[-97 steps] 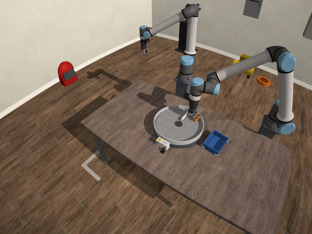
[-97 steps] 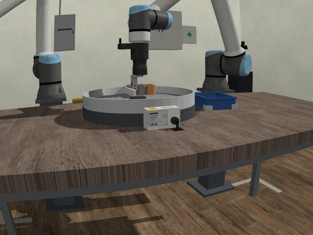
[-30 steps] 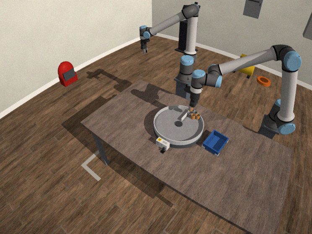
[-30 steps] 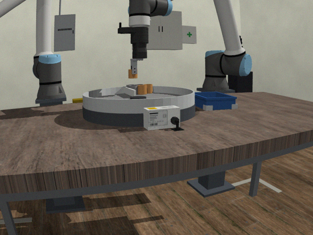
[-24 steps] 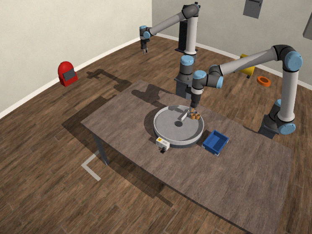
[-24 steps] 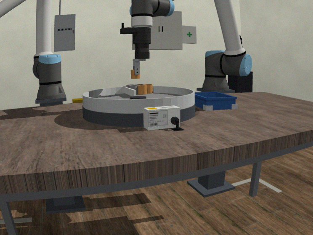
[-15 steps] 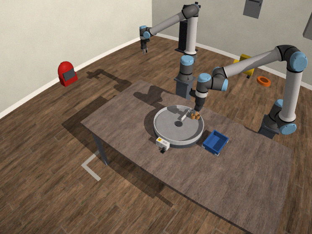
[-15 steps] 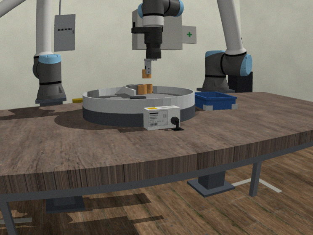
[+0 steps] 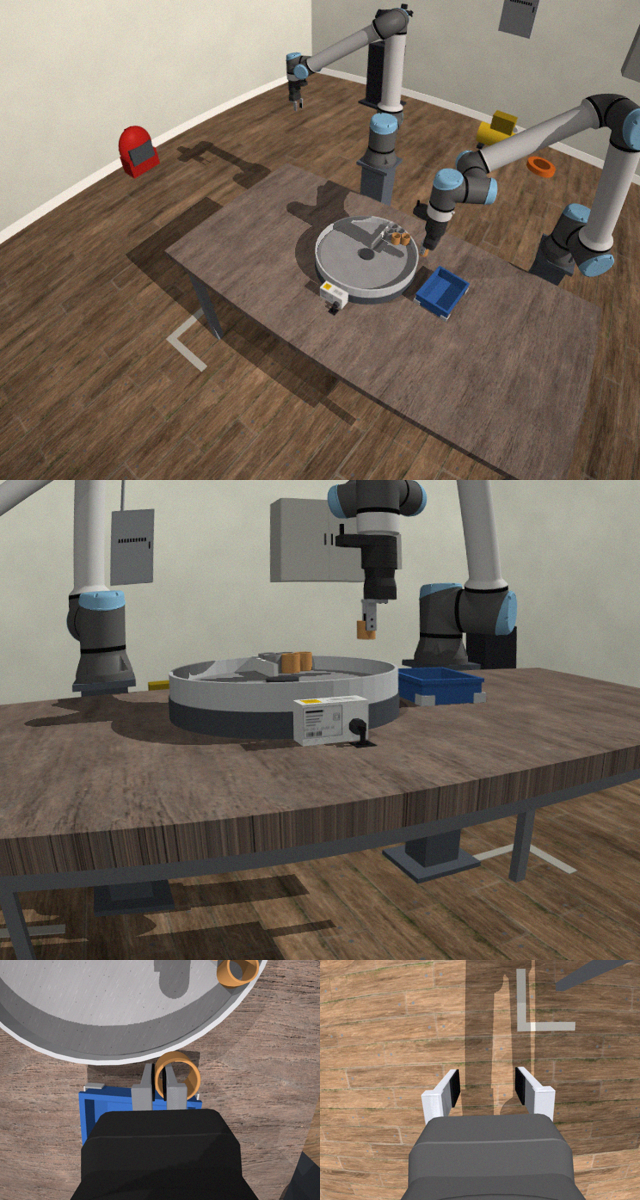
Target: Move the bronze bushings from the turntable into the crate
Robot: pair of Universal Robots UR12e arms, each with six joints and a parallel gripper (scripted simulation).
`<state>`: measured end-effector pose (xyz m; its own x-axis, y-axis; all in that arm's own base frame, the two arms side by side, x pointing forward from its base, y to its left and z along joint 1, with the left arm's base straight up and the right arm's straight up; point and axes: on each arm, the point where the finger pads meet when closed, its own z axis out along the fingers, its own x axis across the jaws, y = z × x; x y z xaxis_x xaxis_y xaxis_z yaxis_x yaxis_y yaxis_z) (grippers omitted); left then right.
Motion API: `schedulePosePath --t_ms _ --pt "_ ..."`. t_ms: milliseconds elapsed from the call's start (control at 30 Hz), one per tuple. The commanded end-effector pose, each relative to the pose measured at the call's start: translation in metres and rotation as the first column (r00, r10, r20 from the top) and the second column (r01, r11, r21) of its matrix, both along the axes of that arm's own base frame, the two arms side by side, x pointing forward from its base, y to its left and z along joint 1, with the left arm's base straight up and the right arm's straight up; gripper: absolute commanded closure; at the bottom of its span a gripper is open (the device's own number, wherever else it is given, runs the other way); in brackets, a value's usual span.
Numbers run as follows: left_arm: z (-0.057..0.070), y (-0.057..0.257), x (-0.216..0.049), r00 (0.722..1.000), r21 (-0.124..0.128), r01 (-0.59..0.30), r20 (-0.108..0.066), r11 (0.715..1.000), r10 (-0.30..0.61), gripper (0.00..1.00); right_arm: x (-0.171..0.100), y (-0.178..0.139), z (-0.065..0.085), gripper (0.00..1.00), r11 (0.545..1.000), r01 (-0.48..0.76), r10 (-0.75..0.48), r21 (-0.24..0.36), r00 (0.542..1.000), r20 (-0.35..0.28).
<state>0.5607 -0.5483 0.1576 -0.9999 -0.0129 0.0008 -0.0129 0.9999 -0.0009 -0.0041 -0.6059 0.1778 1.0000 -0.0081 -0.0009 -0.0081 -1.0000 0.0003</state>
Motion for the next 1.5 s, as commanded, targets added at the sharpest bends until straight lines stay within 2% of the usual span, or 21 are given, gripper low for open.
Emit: schedulePosePath --t_ms 0,167,233,500,1467 --pt "0.002 0.056 0.020 1.000 -0.004 0.005 0.001 1.000 -0.005 1.00 -0.001 0.002 -0.001 0.00 1.000 0.000 0.000 0.000 1.000 0.001" --pt "0.002 0.098 0.035 1.000 -0.004 0.005 0.001 1.000 -0.005 1.00 -0.001 0.002 -0.001 0.00 1.000 0.000 0.000 0.000 1.000 0.001" --pt "0.002 0.098 0.035 1.000 -0.004 0.005 0.001 1.000 -0.005 1.00 -0.001 0.002 -0.001 0.00 1.000 0.000 0.000 0.000 1.000 0.001" --pt "0.002 0.132 0.047 1.000 -0.004 0.005 0.001 1.000 -0.005 1.00 -0.001 0.002 -0.001 0.00 1.000 0.000 0.000 0.000 1.000 0.001" --pt "0.003 0.133 0.049 1.000 -0.005 0.006 0.002 1.000 -0.006 1.00 -0.001 0.002 -0.001 0.00 1.000 0.000 0.000 0.000 1.000 0.001"
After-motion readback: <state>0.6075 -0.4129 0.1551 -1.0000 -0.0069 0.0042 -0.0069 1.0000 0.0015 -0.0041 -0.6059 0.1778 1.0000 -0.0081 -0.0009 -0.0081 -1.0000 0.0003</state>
